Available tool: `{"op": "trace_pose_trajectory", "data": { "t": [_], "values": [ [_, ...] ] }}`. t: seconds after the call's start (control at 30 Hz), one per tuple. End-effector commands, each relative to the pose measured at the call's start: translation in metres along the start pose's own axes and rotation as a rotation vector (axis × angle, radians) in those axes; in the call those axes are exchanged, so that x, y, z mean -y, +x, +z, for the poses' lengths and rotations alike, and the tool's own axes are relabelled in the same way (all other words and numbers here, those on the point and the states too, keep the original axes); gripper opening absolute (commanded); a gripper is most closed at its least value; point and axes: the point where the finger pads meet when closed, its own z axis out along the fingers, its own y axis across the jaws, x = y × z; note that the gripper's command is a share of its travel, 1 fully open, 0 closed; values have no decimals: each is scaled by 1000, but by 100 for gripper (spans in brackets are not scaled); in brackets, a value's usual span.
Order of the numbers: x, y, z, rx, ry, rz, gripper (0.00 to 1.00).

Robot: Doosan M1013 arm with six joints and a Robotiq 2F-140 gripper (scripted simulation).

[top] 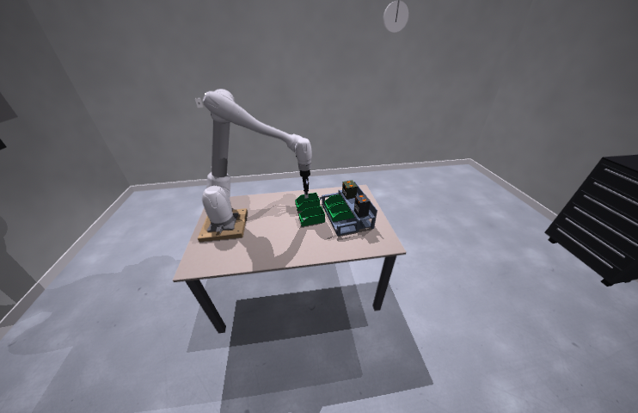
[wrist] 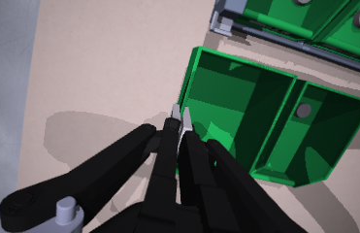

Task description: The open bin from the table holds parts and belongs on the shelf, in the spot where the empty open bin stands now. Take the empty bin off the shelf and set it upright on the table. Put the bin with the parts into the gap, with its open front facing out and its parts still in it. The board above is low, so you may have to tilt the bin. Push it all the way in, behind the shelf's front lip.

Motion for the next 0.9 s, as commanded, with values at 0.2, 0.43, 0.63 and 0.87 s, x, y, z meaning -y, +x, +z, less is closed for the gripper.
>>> {"op": "trace_pose_trajectory", "data": {
  "t": [0.2, 0.43, 0.63, 0.87],
  "values": [
    [0, 0, 19, 0, 0, 0, 10],
    [0, 0, 24, 0, 0, 0, 10],
    [0, 0, 25, 0, 0, 0, 10],
    [0, 0, 25, 0, 0, 0, 10]
  ]
}}
